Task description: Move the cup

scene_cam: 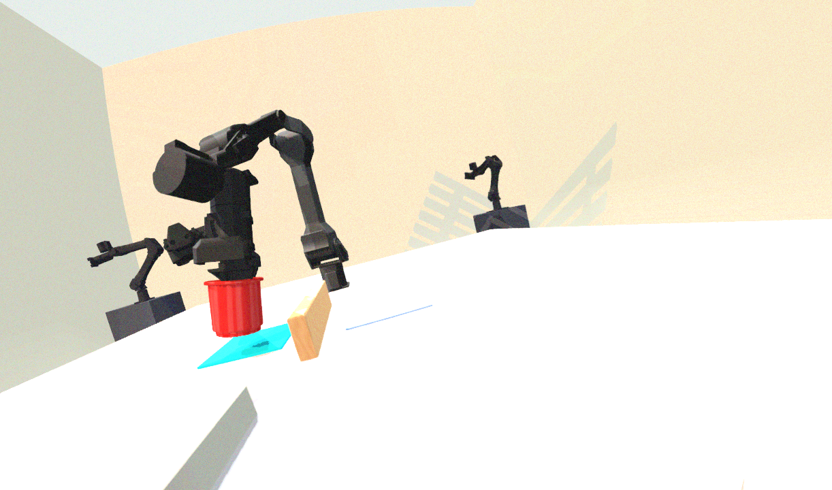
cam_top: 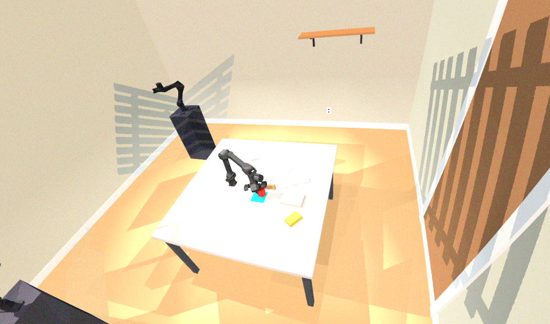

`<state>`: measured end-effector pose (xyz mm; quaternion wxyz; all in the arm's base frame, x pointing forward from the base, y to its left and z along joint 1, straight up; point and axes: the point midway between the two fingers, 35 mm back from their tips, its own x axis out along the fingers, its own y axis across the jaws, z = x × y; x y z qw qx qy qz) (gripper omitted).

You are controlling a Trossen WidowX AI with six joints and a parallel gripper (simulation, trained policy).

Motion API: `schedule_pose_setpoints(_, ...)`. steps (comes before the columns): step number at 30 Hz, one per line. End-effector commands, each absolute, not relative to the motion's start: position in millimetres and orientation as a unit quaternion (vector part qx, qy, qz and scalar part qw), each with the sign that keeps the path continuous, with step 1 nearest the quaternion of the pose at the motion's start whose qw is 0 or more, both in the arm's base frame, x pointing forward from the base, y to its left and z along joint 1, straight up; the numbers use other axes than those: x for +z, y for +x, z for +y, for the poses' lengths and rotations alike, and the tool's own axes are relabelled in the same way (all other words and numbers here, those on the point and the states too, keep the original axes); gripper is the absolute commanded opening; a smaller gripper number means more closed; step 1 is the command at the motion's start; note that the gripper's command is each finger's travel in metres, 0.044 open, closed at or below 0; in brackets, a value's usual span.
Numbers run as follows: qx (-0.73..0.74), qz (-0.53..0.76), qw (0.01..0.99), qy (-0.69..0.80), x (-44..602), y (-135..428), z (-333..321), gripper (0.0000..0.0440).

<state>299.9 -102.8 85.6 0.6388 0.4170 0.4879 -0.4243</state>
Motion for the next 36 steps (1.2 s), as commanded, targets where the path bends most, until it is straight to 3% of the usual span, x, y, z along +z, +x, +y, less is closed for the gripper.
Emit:
schedule_pose_setpoints(1,-0.431,0.488,0.633,0.419,76.1,293.0,-103.0,0.0008)
schedule_pose_setpoints(8,-0.441,0.485,0.626,0.424,64.2,284.8,-106.8,0.0059)
schedule_pose_setpoints(13,-0.435,0.461,0.637,0.438,71.3,290.1,-113.1,0.0157)
schedule_pose_setpoints(24,-0.418,0.437,0.655,0.454,89.5,284.9,-115.1,0.0185)
schedule_pose_setpoints(36,-0.405,0.411,0.670,0.468,113.0,275.6,-116.8,0.0263)
